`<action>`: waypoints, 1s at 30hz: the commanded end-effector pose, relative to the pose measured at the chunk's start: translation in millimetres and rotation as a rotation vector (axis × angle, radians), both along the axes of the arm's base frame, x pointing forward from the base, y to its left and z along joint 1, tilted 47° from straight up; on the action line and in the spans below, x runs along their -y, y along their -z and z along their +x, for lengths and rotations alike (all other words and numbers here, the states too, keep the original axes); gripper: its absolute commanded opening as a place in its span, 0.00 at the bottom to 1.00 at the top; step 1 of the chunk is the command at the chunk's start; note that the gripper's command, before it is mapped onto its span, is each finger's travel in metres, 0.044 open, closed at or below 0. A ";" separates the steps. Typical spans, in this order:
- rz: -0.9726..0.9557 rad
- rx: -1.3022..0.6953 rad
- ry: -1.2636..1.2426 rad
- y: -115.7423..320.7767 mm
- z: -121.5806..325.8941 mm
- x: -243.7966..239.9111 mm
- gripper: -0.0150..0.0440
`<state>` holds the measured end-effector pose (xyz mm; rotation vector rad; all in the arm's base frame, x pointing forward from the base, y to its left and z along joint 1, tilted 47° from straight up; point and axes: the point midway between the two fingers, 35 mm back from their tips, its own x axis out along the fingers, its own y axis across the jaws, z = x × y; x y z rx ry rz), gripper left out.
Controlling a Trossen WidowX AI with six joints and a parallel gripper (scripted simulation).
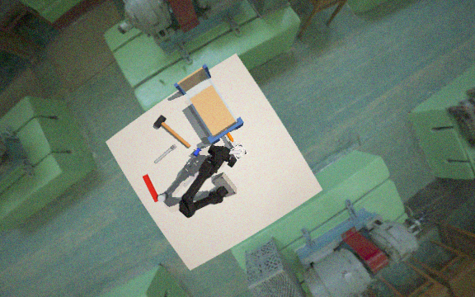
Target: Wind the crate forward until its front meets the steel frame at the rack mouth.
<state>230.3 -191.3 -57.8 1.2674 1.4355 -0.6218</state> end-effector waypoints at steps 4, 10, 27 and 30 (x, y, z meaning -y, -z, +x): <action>0.020 -0.028 0.000 -4.1 -17.4 -8.4 0.25; 0.020 -0.028 0.000 -5.8 -23.6 -9.6 0.25; 0.020 -0.029 0.000 -8.9 -41.6 -11.4 0.25; 0.020 -0.029 0.000 -9.2 -45.1 -11.5 0.25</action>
